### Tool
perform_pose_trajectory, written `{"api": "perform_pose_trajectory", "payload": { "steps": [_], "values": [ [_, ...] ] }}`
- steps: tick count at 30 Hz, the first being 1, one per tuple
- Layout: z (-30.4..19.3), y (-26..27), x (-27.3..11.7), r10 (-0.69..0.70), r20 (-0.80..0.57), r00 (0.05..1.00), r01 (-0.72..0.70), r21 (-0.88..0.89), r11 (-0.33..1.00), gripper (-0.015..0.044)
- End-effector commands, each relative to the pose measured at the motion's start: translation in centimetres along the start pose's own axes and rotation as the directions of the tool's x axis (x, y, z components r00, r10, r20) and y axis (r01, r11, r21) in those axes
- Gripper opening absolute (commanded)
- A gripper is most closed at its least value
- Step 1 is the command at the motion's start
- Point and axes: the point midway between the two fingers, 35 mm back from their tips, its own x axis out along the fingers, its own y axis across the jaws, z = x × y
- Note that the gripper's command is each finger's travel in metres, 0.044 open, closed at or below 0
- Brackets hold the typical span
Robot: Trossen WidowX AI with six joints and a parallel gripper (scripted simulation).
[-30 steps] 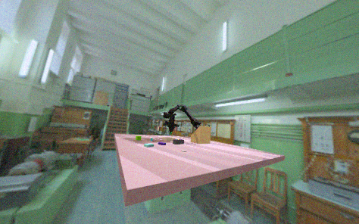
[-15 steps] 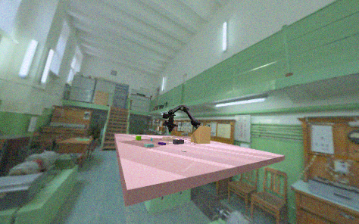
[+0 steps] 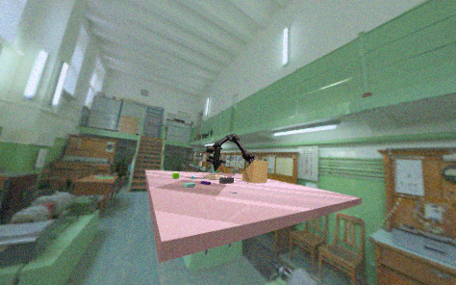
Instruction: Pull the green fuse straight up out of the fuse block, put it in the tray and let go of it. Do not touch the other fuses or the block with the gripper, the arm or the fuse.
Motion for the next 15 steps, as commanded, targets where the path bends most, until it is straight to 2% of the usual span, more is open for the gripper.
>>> {"api": "perform_pose_trajectory", "payload": {
  "steps": [1,10,15],
  "values": [
    [-0.25,-0.01,0.86,-0.002,-0.005,1.000,0.002,-0.009,1.000,0.0000],
    [-0.25,-0.07,1.73,-0.002,-0.004,1.000,0.002,-0.009,1.000,0.0000],
    [-0.02,-0.12,1.43,-0.003,0.000,1.000,0.003,-0.001,1.000,0.0131]
  ]
}}
